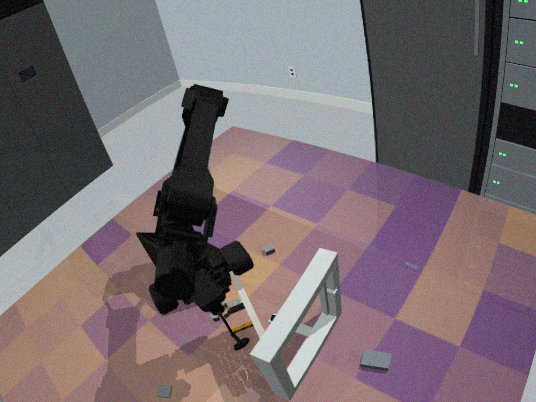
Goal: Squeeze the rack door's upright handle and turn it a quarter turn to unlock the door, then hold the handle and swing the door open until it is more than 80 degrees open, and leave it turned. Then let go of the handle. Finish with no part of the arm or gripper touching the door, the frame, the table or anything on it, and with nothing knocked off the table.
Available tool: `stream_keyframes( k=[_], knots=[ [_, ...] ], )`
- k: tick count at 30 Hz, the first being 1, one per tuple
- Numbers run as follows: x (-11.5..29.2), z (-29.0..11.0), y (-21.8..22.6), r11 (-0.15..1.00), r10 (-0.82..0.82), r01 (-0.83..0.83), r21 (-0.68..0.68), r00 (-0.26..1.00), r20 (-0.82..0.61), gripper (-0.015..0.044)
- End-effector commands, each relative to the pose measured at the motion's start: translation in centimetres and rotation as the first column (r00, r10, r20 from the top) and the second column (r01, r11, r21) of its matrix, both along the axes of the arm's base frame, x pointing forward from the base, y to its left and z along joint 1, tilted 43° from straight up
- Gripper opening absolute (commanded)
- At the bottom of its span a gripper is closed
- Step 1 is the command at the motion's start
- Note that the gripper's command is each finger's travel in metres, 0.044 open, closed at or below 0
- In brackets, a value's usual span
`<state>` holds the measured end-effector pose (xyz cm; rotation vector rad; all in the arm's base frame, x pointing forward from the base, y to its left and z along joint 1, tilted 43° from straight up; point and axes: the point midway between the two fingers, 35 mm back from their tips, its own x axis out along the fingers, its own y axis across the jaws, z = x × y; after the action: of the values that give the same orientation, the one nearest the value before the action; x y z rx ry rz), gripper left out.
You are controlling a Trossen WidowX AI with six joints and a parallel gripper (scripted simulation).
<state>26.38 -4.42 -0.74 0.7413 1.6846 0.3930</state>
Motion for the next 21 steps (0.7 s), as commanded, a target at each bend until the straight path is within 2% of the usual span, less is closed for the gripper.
stream_keyframes(
  k=[1, 21],
  knots=[
    [0.1, -0.4, -0.5, 0.998, 0.059, -0.060, 0.005, 0.997, 0.055, 0.0009],
    [0.5, -3.6, -4.1, 0.956, 0.284, -0.293, -0.003, 0.922, 0.262, 0.0009]
  ],
)
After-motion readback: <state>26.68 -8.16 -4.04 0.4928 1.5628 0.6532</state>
